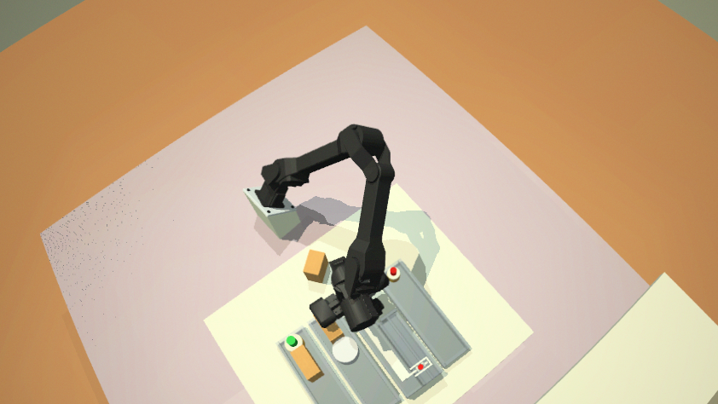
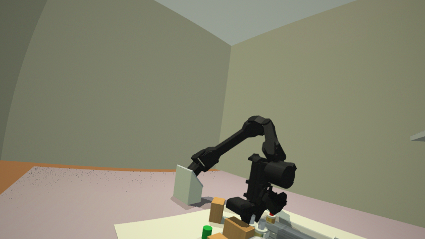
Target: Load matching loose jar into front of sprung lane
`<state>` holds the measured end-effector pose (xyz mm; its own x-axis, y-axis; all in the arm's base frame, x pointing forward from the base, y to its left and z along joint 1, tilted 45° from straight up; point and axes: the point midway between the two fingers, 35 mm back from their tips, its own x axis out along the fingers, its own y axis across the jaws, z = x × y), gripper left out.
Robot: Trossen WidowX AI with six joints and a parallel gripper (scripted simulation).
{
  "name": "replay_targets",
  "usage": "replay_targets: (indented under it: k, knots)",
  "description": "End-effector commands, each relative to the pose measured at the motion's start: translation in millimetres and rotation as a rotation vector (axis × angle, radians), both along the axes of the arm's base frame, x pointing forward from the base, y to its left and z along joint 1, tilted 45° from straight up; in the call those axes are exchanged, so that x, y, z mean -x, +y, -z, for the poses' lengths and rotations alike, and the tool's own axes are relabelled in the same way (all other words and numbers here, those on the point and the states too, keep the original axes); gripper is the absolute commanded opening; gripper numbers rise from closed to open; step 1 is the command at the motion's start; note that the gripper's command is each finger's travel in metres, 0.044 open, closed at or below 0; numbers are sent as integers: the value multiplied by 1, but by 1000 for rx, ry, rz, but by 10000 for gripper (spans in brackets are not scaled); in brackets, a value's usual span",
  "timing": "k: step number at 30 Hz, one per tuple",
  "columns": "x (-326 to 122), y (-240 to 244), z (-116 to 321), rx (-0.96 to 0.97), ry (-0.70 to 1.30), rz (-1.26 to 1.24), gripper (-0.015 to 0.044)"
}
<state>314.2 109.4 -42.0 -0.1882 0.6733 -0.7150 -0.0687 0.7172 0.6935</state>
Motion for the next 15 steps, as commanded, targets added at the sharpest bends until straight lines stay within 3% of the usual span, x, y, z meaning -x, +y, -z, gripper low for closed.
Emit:
replay_targets:
  k: [1,15]
  knots:
    - [-2,1,-1,-8,-10,3,0]
    - [1,1,-1,-8,-10,3,0]
